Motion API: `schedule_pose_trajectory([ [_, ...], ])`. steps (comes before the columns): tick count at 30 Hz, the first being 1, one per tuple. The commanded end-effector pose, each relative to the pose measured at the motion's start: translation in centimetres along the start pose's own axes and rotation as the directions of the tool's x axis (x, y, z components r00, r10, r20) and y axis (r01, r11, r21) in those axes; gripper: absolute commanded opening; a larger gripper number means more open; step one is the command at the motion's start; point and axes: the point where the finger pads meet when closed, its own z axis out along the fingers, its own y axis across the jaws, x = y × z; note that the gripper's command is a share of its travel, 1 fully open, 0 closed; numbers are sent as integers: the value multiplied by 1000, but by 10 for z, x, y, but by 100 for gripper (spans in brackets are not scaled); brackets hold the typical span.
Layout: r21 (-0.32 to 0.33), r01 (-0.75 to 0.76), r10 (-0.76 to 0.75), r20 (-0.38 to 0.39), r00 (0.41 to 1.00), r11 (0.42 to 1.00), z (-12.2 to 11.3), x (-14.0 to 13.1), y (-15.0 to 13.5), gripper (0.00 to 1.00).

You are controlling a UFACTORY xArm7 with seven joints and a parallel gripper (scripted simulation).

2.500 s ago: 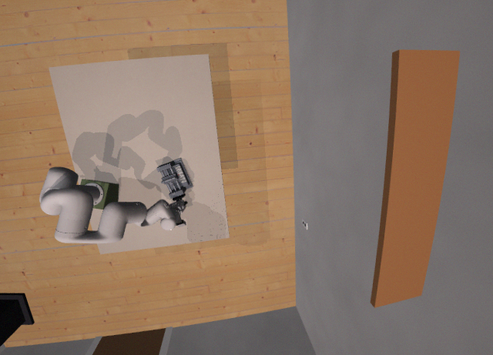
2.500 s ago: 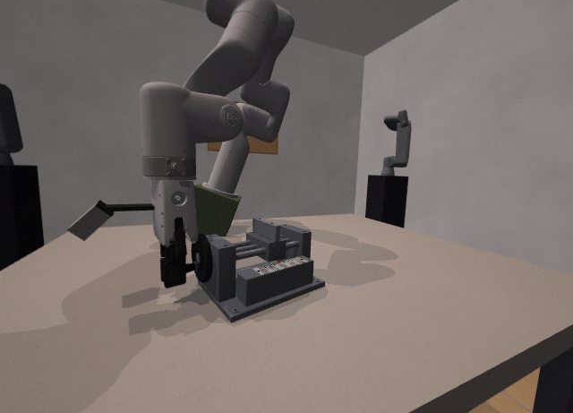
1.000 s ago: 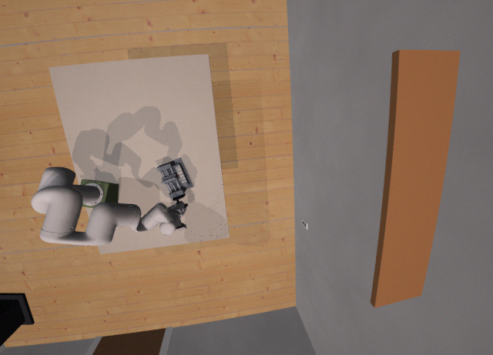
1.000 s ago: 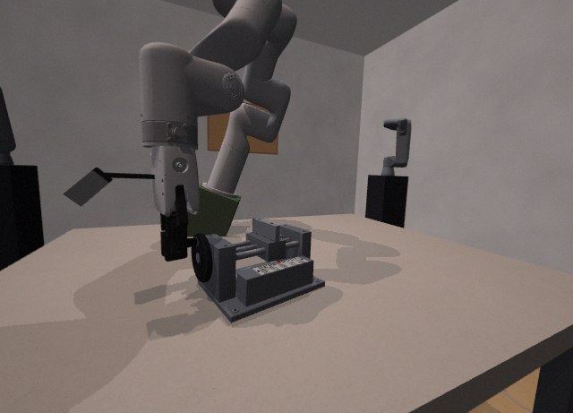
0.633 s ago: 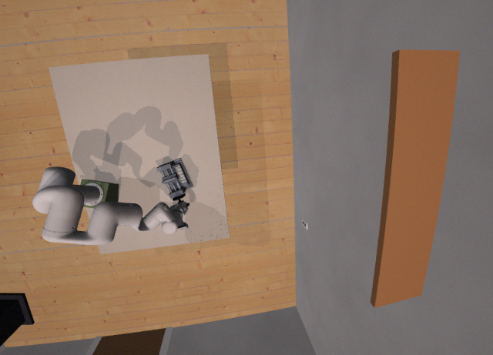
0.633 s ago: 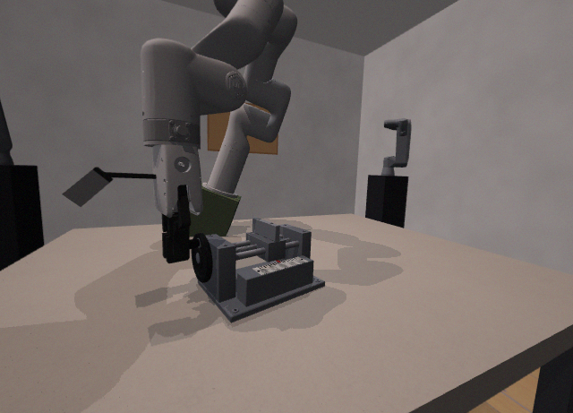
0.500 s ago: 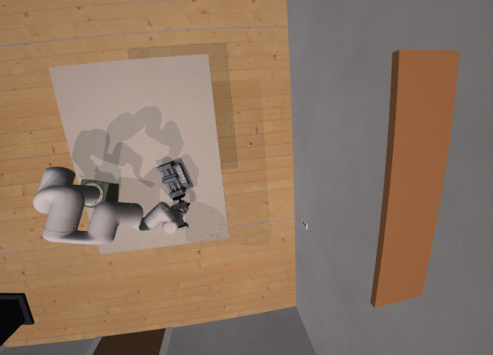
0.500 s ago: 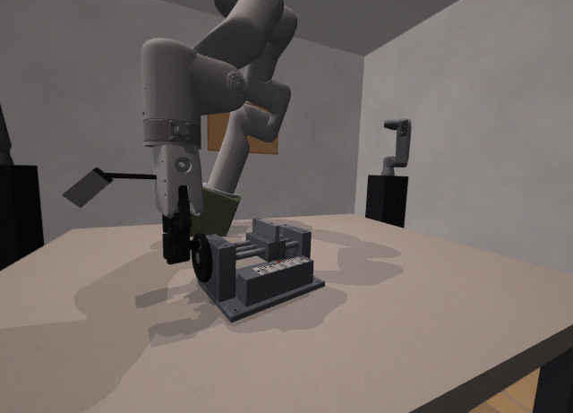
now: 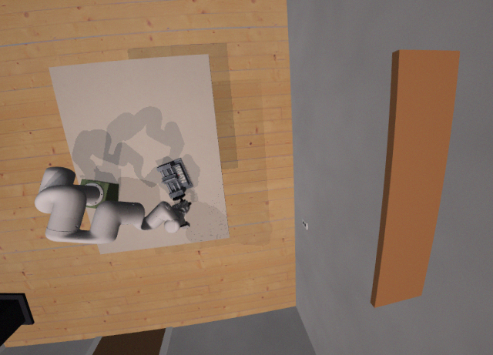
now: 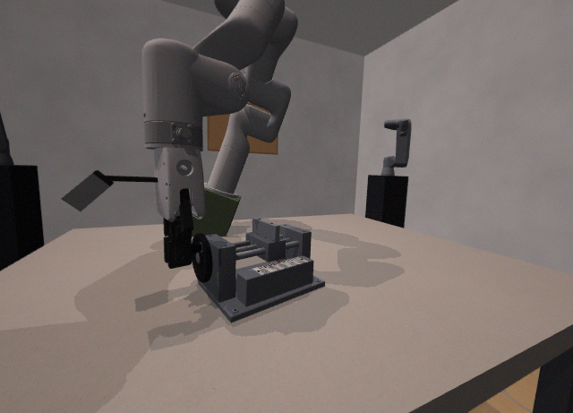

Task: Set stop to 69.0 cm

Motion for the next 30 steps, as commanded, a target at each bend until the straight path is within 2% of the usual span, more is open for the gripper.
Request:
schedule_pose_trajectory([
  [1,1,-1,1,-1,1000,1000,0,1,-1,6],
  [30,1,-1,1,-1,1000,1000,6,1,-7,6],
])
